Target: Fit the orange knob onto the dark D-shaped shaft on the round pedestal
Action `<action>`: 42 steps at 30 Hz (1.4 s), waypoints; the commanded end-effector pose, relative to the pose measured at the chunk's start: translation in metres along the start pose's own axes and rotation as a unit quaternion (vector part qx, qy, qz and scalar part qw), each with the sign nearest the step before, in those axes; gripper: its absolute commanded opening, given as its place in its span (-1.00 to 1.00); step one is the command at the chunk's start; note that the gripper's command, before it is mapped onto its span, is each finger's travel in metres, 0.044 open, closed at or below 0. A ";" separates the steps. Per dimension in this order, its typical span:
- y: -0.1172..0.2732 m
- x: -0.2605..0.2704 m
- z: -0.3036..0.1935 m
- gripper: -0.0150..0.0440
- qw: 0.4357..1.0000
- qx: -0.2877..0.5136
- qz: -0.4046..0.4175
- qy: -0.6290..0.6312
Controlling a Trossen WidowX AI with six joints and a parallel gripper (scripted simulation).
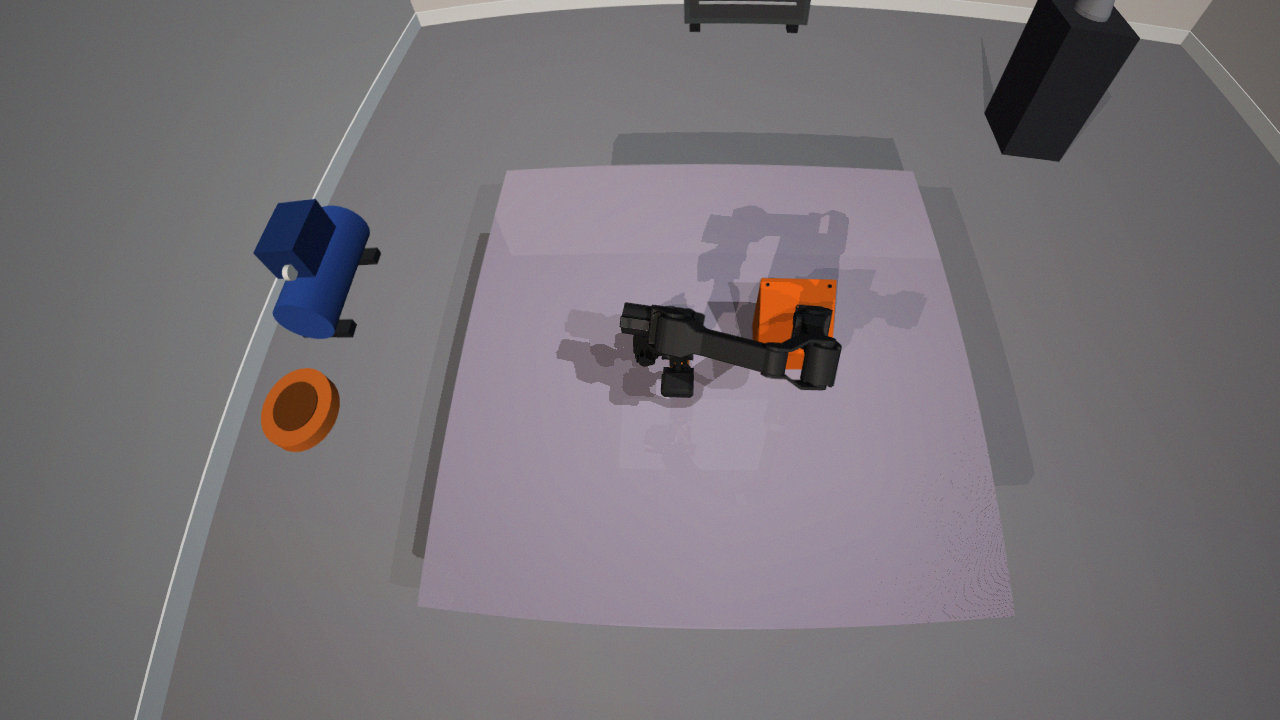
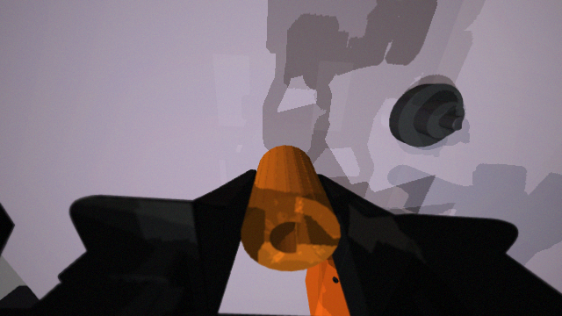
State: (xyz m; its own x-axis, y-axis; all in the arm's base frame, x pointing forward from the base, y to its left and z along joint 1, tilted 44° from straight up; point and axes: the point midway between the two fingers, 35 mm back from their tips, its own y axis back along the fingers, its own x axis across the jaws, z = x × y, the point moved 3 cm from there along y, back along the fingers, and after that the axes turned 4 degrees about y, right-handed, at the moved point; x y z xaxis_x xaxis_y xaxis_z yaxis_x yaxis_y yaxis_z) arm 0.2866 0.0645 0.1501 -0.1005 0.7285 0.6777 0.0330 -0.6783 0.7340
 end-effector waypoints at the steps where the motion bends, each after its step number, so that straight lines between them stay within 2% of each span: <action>1: -0.001 -0.011 0.005 -0.49 1.000 -0.002 -0.003 0.001; 42: -0.030 -0.139 0.029 -0.49 1.000 -0.004 -0.002 0.011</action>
State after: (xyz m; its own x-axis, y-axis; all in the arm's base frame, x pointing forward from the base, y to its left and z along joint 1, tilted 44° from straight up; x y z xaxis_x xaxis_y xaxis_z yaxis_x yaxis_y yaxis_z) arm 0.3273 -0.0068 0.0423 -0.1192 0.7265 0.6767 0.0288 -0.6788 0.7338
